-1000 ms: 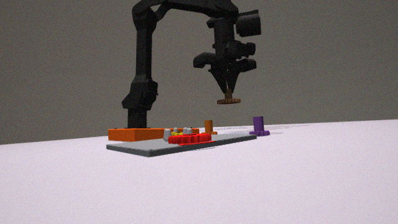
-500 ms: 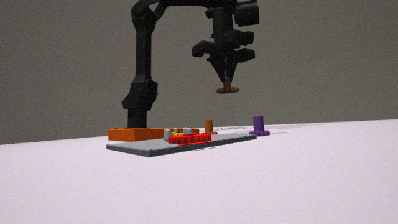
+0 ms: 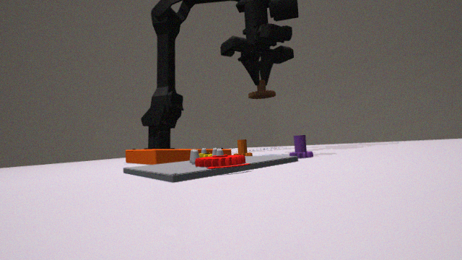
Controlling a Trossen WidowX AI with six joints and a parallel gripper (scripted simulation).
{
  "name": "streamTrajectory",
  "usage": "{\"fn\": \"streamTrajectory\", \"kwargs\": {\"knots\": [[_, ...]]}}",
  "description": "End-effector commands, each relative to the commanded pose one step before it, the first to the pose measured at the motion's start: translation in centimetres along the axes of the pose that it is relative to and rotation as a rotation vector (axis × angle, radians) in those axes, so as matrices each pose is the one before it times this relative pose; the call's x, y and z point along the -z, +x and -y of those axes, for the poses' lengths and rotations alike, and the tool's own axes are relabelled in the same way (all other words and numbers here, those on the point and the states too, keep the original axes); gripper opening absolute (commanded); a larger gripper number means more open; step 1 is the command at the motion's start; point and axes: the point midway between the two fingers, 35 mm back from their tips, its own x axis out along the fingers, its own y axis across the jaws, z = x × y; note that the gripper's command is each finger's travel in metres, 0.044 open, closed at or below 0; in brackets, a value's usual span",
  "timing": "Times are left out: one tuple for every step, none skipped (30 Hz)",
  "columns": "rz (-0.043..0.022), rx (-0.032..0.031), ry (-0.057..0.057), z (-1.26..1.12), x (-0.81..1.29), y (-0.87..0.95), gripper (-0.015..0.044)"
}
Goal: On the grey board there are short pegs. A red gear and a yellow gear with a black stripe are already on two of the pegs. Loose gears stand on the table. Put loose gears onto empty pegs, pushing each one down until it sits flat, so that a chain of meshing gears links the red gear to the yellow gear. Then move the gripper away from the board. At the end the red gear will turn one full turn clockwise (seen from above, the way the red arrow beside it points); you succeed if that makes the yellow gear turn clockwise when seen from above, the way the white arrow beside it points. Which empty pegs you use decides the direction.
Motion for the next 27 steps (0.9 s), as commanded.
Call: {"fn": "streamTrajectory", "kwargs": {"knots": [[0.00125, -0.00654, 0.0003, 0.103, -0.279, -0.206, 0.0000], [-0.00012, 0.00019, 0.0024, 0.107, -0.155, 0.068, 0.0000], [-0.00013, 0.00021, 0.0026, 0.118, -0.170, 0.074, 0.0000], [-0.00013, 0.00020, 0.0026, 0.120, -0.170, 0.074, 0.0000], [0.00024, 0.00028, -0.0001, 0.112, -0.174, 0.076, 0.0000], [0.00024, 0.00030, -0.0001, 0.119, -0.182, 0.079, 0.0000], [0.00024, 0.00029, -0.0001, 0.121, -0.181, 0.080, 0.0000], [0.00024, 0.00029, -0.0001, 0.123, -0.180, 0.080, 0.0000], [0.00023, 0.00029, -0.0001, 0.125, -0.179, 0.080, 0.0000], [0.00023, 0.00029, -0.0001, 0.127, -0.178, 0.080, 0.0000], [0.00023, 0.00029, -0.0001, 0.129, -0.177, 0.080, 0.0000], [0.00022, 0.00029, -0.0001, 0.130, -0.177, 0.080, 0.0000], [0.00022, 0.00029, -0.0001, 0.132, -0.176, 0.080, 0.0000], [0.00021, 0.00029, -0.0001, 0.134, -0.175, 0.080, 0.0000], [0.00021, 0.00029, -0.0001, 0.136, -0.174, 0.080, 0.0000], [0.00021, 0.00028, -0.0001, 0.138, -0.173, 0.080, 0.0000], [0.00020, 0.00028, -0.0001, 0.140, -0.172, 0.080, 0.0000], [0.00020, 0.00028, -0.0001, 0.141, -0.171, 0.080, 0.0000], [0.00020, 0.00028, -0.0001, 0.143, -0.170, 0.080, 0.0000], [0.00019, 0.00028, -0.0001, 0.145, -0.168, 0.080, 0.0000], [0.00019, 0.00028, -0.0001, 0.147, -0.167, 0.080, 0.0000], [0.00019, 0.00027, -0.0001, 0.149, -0.166, 0.080, 0.0000], [0.00018, 0.00027, -0.0001, 0.150, -0.165, 0.081, 0.0000], [0.00018, 0.00027, -0.0001, 0.152, -0.164, 0.081, 0.0000], [0.00018, 0.00027, -0.0001, 0.154, -0.163, 0.081, 0.0000], [0.00017, 0.00027, -0.0001, 0.156, -0.162, 0.081, 0.0000], [0.00017, 0.00027, -0.0001, 0.157, -0.160, 0.081, 0.0000]]}}
